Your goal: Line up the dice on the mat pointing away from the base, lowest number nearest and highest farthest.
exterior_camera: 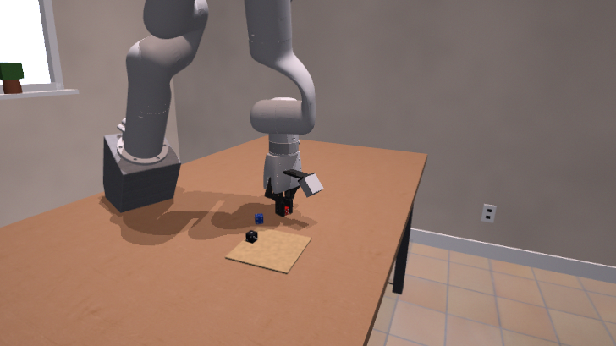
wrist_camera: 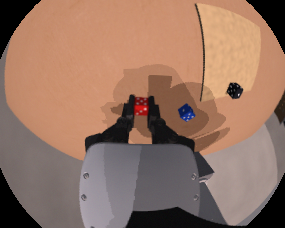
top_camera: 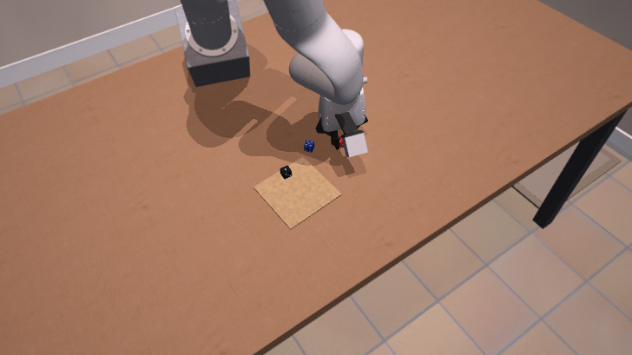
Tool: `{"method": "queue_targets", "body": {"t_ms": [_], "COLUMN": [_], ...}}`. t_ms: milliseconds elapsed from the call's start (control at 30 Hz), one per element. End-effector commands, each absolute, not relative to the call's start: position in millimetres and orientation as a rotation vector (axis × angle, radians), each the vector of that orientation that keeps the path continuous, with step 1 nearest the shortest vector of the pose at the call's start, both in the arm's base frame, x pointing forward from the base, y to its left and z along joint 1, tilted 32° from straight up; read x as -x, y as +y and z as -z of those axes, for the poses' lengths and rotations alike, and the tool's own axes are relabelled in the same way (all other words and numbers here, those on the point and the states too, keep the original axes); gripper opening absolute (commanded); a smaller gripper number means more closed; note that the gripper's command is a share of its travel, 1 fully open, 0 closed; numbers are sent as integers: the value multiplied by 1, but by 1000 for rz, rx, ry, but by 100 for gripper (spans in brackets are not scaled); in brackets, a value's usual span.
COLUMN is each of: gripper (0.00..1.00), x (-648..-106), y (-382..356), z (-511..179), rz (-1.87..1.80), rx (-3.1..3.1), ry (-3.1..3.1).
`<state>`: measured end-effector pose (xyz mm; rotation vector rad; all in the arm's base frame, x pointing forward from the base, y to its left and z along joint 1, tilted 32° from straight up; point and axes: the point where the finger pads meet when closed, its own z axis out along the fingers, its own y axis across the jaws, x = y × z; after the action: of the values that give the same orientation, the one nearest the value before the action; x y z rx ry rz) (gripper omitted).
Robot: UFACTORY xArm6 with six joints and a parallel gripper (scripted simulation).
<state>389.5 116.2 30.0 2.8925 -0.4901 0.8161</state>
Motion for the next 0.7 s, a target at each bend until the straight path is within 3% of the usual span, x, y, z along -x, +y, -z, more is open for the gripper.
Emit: {"method": "queue_targets", "body": {"t_ms": [0, 667], "gripper": [15, 15], "x": [-390, -375], "y": [117, 122], "z": [-31, -56], "rz": [-819, -819], "rx": [-2893, -2893], "ry": [-490, -490]}}
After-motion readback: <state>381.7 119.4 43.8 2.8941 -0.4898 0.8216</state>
